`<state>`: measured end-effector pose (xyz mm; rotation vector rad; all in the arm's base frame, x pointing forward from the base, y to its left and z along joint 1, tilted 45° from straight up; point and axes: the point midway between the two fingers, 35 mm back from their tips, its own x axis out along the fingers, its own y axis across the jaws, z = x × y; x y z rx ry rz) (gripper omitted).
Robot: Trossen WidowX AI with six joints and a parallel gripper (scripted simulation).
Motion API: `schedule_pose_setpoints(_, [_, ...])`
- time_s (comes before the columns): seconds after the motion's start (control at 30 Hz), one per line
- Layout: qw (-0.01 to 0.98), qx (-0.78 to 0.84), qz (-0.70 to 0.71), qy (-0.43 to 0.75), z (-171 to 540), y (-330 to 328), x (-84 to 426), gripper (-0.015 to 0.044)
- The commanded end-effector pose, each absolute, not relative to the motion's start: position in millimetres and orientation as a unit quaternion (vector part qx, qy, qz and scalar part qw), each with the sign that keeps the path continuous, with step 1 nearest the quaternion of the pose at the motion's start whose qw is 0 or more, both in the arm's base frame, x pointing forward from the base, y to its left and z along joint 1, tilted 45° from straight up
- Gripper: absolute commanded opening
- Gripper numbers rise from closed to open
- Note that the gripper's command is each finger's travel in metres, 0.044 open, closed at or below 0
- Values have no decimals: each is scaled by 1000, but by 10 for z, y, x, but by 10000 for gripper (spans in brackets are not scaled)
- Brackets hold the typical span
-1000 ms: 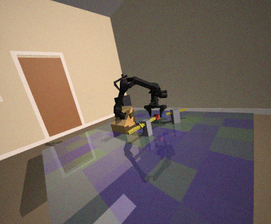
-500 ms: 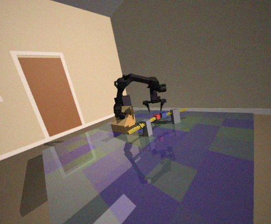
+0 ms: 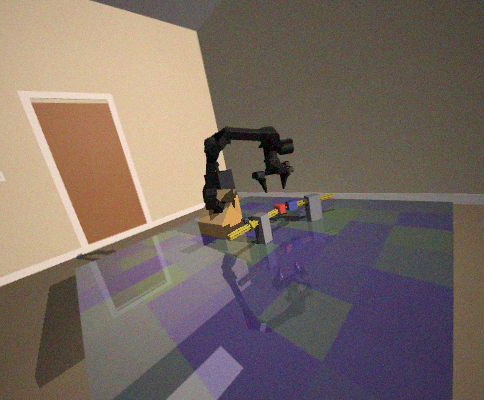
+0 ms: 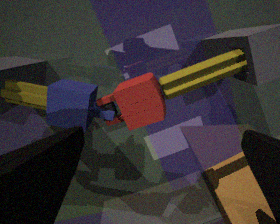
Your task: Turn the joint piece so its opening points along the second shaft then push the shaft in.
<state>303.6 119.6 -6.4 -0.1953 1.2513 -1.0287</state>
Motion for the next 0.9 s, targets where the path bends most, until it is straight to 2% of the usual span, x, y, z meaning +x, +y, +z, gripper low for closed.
schedule_pose_setpoints(0.0, [681, -119, -420, 588, 27, 1272, 3030, 440])
schedule_pose_setpoints(0.27, [664, -198, -327, 643, 218, 1409, 2994, 440])
schedule_pose_setpoints(0.43, [662, -205, -318, 647, 240, 1401, 2990, 440])
schedule_pose_setpoints(0.67, [661, -207, -321, 646, 411, 719, 2895, 440])
schedule_pose_setpoints(0.87, [668, -182, -346, 634, 408, 692, 2889, 440])
